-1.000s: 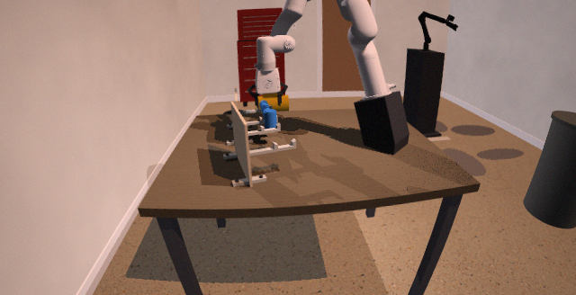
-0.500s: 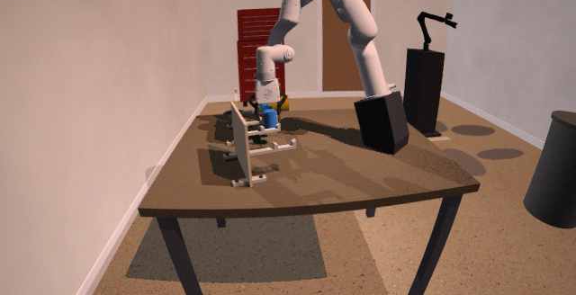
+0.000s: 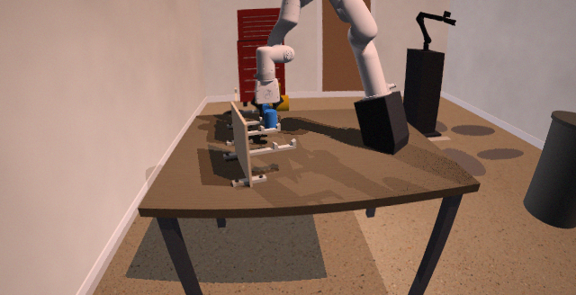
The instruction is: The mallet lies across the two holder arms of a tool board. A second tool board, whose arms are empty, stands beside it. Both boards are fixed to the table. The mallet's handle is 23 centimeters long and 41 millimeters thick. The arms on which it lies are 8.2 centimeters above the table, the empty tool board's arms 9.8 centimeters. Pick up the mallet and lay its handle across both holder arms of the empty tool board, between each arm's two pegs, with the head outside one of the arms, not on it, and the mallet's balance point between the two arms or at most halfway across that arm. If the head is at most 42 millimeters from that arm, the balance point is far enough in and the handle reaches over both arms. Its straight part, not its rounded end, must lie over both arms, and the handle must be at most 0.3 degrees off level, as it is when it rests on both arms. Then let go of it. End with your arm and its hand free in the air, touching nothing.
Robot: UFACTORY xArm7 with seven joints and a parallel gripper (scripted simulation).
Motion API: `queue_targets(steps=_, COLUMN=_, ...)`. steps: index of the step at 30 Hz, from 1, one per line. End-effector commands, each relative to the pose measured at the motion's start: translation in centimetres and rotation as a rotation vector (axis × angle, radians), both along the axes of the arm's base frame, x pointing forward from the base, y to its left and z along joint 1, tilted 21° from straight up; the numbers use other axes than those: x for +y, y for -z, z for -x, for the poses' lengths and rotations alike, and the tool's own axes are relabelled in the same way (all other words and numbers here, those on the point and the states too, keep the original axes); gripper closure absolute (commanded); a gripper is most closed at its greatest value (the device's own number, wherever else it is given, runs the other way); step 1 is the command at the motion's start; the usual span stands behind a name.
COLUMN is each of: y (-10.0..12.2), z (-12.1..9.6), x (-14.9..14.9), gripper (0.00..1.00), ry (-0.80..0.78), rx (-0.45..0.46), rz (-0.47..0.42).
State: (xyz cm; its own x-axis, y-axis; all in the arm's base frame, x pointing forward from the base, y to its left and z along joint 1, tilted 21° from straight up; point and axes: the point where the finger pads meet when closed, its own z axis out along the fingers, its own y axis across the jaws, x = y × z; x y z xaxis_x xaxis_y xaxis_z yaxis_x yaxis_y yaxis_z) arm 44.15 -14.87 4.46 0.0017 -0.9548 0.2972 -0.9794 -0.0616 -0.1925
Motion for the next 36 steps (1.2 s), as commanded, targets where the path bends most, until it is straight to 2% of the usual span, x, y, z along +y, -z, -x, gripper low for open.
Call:
queue_targets(steps=1, y=-0.1, z=-0.1, x=0.0, gripper=1.0, ry=-0.001, rx=-0.002, rz=0.0)
queue_targets(steps=21, y=-0.3, z=-0.1, x=0.1, gripper=1.0, ry=0.0, rx=-0.002, rz=0.001)
queue_targets(steps=23, y=-1.2, z=0.1, x=0.3, gripper=1.0, ry=0.0, rx=-0.003, rz=0.001)
queue_targets(steps=27, y=-4.6, z=0.9, x=1.4, gripper=1.0, ry=0.0, rx=-0.003, rz=0.001)
queue_targets(steps=32, y=-7.3, z=1.4, x=2.2, gripper=1.0, ry=0.001, rx=-0.003, rz=0.003)
queue_targets(steps=34, y=-7.3, z=1.4, x=2.2, gripper=1.0, ry=0.001, rx=-0.003, rz=0.003)
queue_targets(steps=36, y=-8.8, z=1.8, x=2.7, gripper=1.0, ry=0.0, rx=-0.003, rz=0.002)
